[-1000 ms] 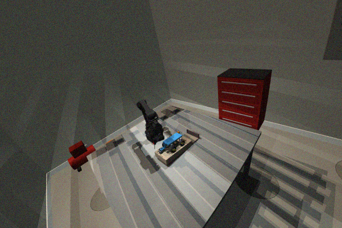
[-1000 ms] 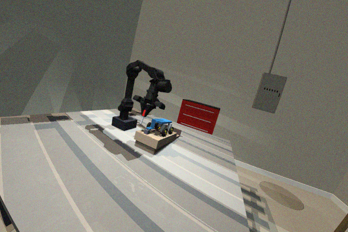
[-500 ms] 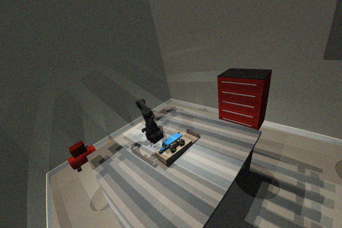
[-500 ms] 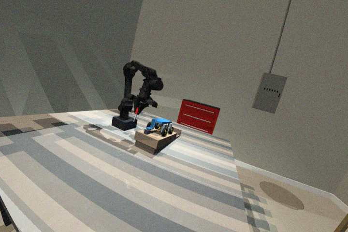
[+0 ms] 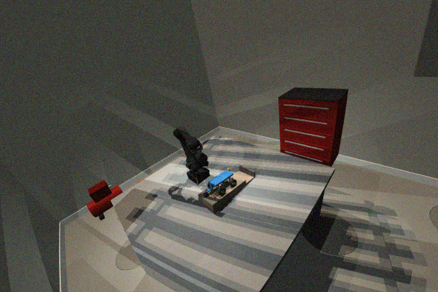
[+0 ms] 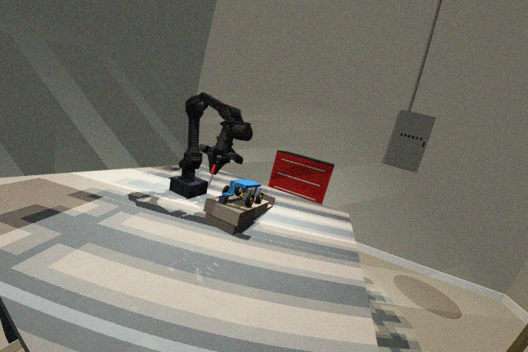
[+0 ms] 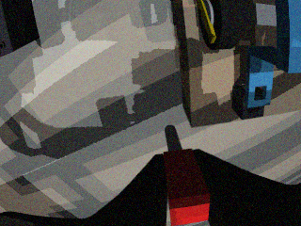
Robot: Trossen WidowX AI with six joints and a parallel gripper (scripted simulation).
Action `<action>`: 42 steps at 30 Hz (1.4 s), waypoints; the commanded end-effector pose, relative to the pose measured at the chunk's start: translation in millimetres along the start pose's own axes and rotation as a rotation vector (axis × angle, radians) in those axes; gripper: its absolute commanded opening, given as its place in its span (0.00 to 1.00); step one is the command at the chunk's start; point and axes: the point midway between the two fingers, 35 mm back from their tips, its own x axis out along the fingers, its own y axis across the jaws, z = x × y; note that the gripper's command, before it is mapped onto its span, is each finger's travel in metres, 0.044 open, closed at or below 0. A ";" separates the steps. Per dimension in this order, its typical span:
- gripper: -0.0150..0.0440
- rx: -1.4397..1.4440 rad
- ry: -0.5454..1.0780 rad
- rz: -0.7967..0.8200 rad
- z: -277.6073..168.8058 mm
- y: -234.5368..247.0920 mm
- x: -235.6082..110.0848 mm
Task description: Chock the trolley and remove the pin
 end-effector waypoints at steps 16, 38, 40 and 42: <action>0.25 -0.001 -0.001 0.007 66.1 -1.8 -8.6; 0.25 -0.001 -0.007 0.008 147.4 0.4 -17.5; 0.25 -0.001 -0.008 0.008 155.0 0.9 -18.1; 0.25 -0.001 -0.008 0.008 162.5 1.5 -18.7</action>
